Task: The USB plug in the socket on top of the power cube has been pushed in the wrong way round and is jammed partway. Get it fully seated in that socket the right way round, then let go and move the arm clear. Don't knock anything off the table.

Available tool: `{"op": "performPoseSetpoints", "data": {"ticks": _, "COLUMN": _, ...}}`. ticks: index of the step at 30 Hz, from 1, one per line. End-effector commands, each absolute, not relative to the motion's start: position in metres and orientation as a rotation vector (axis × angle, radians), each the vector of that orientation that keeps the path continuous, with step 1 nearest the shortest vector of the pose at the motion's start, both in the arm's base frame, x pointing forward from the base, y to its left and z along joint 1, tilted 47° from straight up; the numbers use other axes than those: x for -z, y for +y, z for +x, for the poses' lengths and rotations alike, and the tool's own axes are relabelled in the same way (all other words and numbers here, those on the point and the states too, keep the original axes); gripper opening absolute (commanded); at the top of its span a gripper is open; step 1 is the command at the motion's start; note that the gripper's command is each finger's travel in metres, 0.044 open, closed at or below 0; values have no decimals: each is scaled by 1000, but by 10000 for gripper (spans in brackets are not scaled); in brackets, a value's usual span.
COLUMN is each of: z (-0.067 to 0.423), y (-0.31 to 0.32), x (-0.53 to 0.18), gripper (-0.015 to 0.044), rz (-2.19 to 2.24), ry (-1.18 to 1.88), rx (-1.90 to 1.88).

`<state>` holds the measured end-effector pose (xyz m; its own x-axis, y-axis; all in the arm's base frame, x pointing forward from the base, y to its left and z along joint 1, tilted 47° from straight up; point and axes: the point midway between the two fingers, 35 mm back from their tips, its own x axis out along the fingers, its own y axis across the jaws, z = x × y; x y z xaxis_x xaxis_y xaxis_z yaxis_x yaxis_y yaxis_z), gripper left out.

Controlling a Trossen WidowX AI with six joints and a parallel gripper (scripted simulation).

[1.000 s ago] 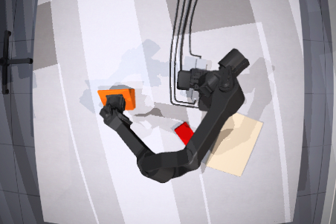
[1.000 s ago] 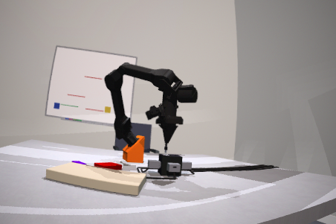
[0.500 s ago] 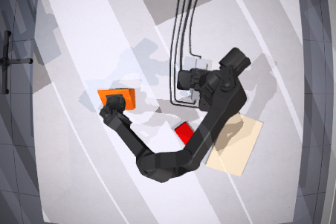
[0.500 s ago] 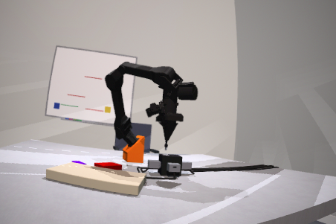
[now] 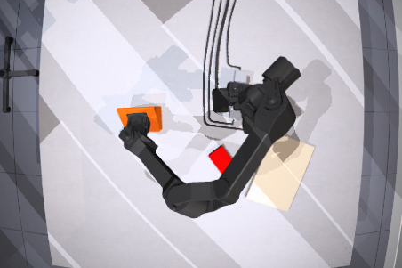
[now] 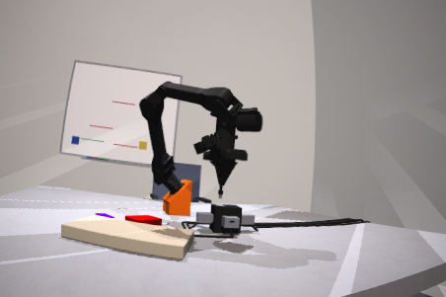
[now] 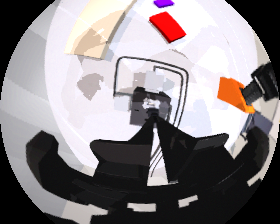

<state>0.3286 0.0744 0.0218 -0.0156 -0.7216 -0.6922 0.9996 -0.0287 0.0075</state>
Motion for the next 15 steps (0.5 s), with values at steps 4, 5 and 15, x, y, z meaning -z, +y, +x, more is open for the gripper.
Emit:
{"op": "performPoseSetpoints", "data": {"ticks": 4, "z": 328, "y": 74, "x": -21, "gripper": 0, "rz": 483, "ry": 706, "rx": 1445}}
{"op": "performPoseSetpoints", "data": {"ticks": 5, "z": 328, "y": 74, "x": -21, "gripper": 0, "rz": 463, "ry": 724, "rx": 1434}}
{"op": "performPoseSetpoints", "data": {"ticks": 15, "z": 328, "y": 74, "x": -21, "gripper": 0, "rz": 260, "ry": 897, "rx": 1317}}
